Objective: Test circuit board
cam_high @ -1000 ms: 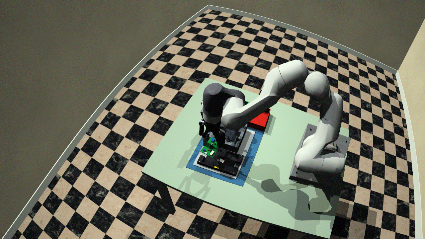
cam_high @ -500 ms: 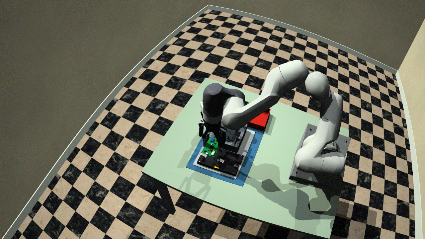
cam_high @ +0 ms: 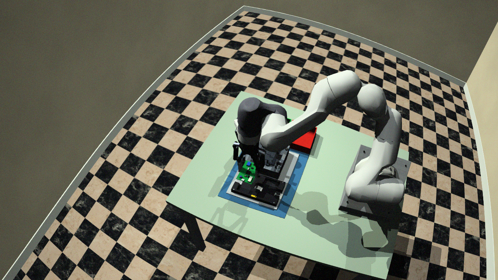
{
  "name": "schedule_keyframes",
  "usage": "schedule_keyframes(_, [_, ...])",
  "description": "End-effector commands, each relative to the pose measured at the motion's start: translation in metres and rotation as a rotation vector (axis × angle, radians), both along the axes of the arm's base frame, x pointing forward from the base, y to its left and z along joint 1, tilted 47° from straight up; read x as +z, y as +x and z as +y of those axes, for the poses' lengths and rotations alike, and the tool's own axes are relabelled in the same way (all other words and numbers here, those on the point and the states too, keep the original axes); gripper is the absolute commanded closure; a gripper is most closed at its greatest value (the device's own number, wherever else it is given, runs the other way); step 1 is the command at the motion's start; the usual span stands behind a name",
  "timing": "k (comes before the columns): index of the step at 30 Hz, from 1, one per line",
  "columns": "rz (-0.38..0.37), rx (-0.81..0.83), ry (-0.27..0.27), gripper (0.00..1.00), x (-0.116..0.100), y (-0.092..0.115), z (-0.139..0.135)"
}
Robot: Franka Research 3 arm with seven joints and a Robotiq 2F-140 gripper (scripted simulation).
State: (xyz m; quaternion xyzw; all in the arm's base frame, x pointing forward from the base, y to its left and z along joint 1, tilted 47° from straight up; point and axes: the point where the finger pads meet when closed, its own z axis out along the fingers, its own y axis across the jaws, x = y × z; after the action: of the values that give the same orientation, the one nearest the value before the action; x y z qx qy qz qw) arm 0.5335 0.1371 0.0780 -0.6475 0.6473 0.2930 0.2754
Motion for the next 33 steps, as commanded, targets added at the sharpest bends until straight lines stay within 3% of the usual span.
schedule_keyframes(1, [-0.009, 0.005, -0.001, 0.54, 0.0005, 0.0011, -0.0020])
schedule_keyframes(33, [-0.019, 0.013, -0.001, 0.54, -0.0046, -0.0006, -0.0076])
